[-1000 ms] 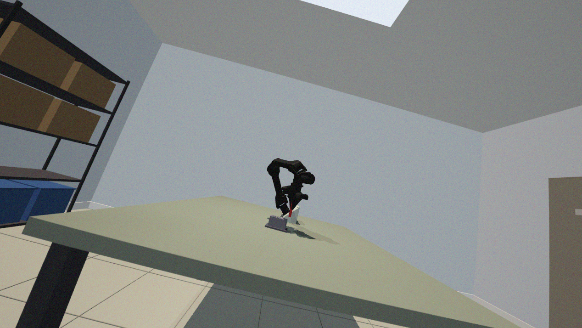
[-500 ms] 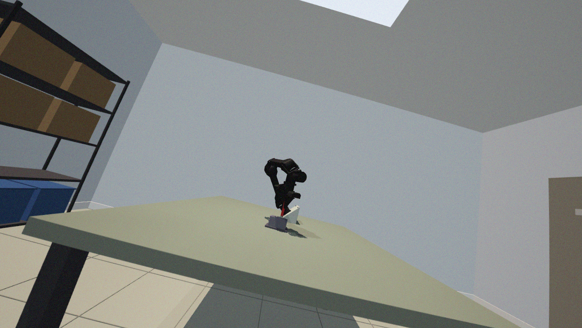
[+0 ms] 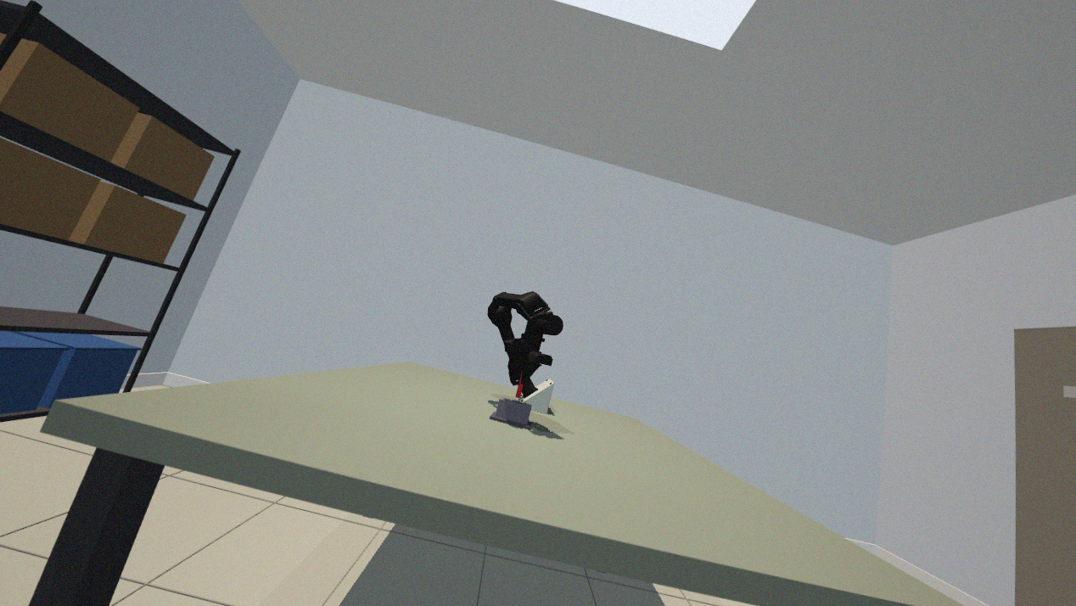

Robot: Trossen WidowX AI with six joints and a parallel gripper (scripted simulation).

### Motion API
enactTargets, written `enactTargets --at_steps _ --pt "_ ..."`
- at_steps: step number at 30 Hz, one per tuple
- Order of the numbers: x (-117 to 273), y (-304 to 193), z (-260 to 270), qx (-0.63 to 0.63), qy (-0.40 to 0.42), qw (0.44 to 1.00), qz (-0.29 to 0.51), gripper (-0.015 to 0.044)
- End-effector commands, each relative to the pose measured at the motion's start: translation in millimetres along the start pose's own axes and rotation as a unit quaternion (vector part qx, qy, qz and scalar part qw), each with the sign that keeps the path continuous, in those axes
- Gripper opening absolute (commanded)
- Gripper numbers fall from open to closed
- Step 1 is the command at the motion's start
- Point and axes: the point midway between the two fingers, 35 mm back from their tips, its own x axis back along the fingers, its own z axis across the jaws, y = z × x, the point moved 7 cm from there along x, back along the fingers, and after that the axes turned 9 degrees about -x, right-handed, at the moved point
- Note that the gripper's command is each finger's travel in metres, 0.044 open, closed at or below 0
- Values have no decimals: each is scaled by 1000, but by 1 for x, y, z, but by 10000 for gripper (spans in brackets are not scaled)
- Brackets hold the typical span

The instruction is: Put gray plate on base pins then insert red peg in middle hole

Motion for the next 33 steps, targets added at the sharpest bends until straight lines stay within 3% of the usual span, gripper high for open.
enactTargets --at_steps 1,33 --pt "1 1 0 1 2 1000 -2 0" --pt "-1 3 1 0 0 1000 0 0"
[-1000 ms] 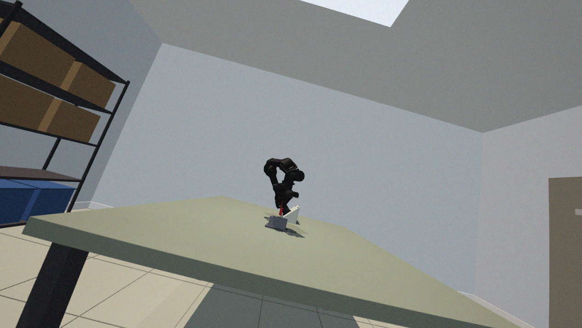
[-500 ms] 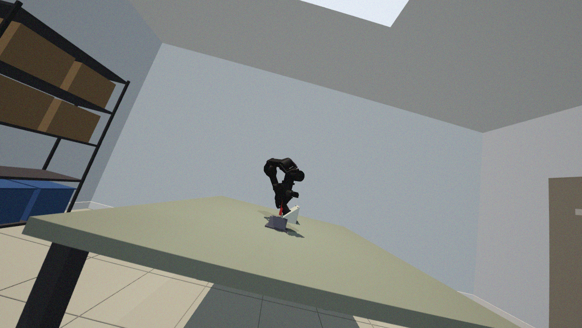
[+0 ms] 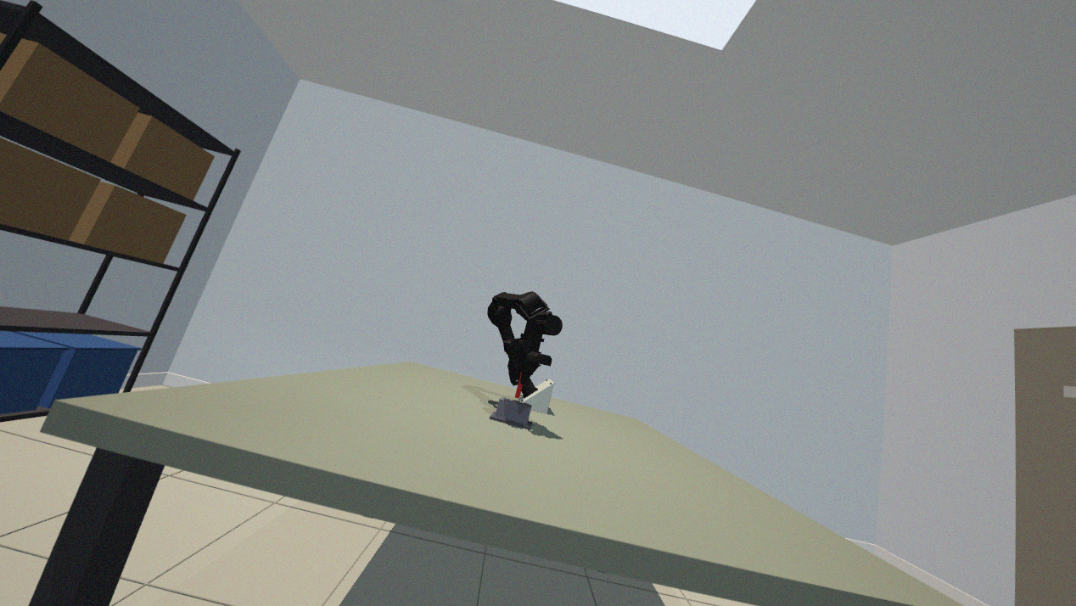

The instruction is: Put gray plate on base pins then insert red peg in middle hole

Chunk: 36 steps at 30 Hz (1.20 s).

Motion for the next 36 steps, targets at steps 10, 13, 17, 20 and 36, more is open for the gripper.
enactTargets --at_steps 10,13,17,20,36 --pt "-13 1 0 2 3 1000 -3 0" --pt "-14 1 0 2 3 1000 -3 0" --pt "-14 1 0 2 3 1000 -3 0" --pt "-15 1 0 2 3 1000 -3 0" --pt "-14 1 -1 0 4 1000 0 0"
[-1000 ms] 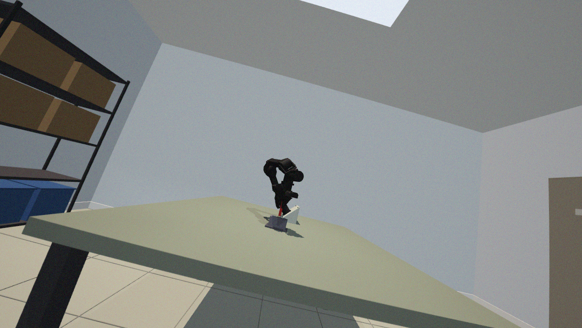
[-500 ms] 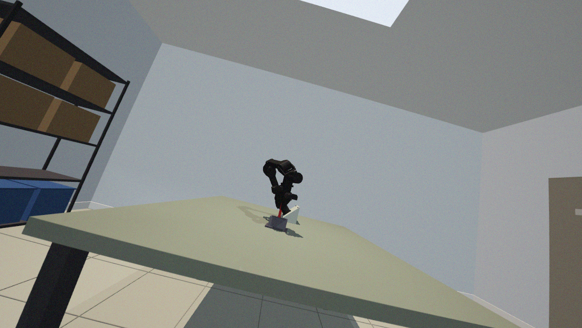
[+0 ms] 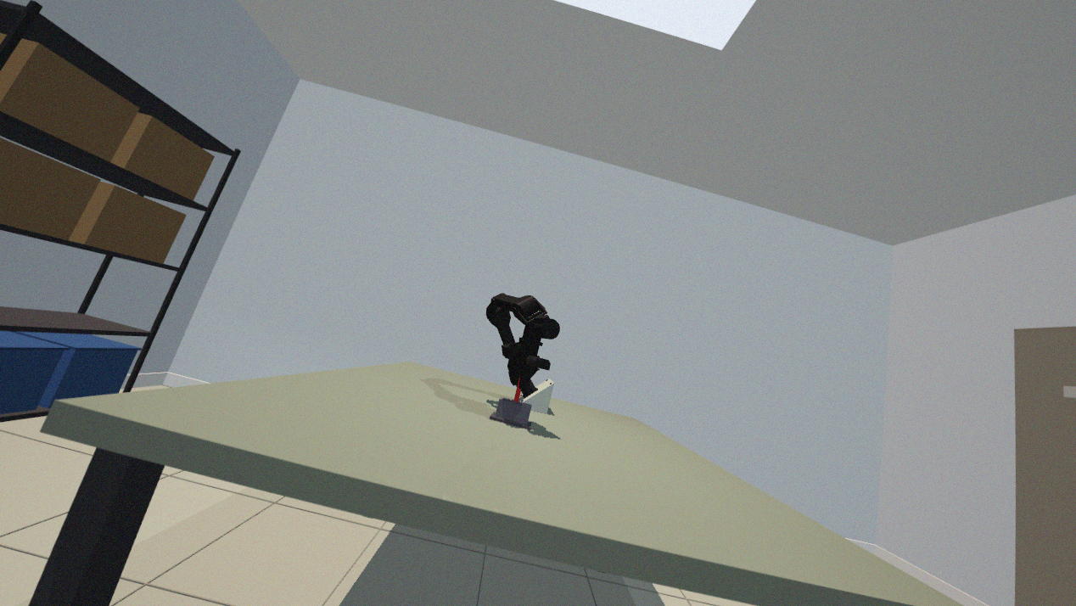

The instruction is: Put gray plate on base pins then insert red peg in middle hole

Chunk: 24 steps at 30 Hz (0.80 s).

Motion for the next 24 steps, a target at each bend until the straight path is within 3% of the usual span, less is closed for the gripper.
enactTargets --at_steps 1,24 --pt "-1 0 -1 0 0 1000 0 0" --pt "-3 1 -2 -2 0 1000 1 0"
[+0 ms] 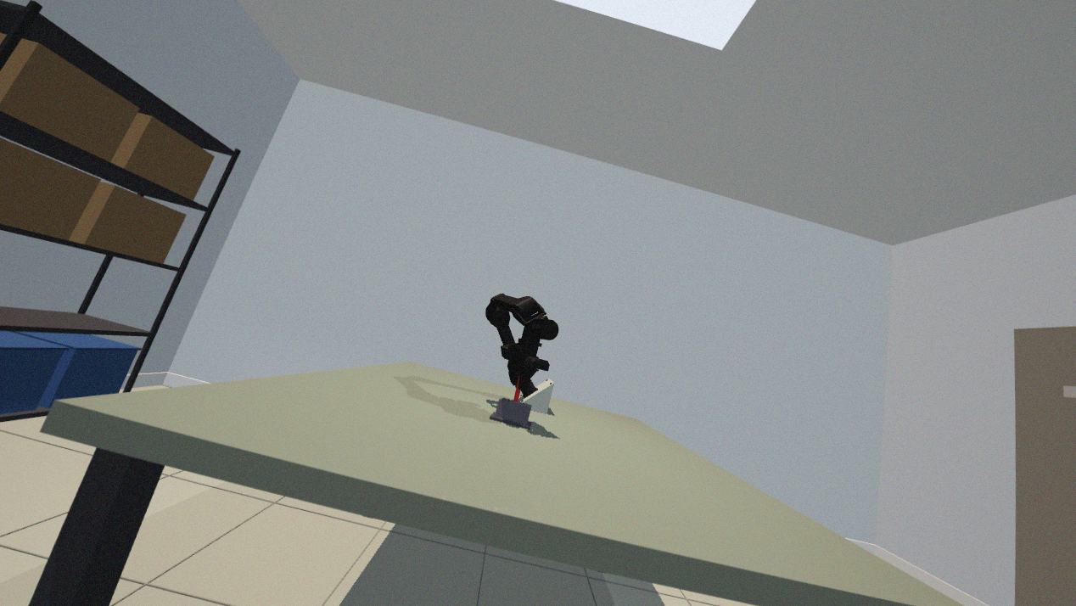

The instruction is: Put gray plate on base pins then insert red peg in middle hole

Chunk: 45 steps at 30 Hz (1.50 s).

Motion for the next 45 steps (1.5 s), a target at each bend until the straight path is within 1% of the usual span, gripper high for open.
enactTargets --at_steps 1,3,8,9,45 --pt "0 0 0 0 0 1000 0 0" --pt "0 0 0 0 0 1000 0 0" --pt "0 0 0 0 0 1000 0 131" --pt "0 0 0 0 0 1000 0 150" --pt "14 -5 -4 5 -2 1000 -3 150"
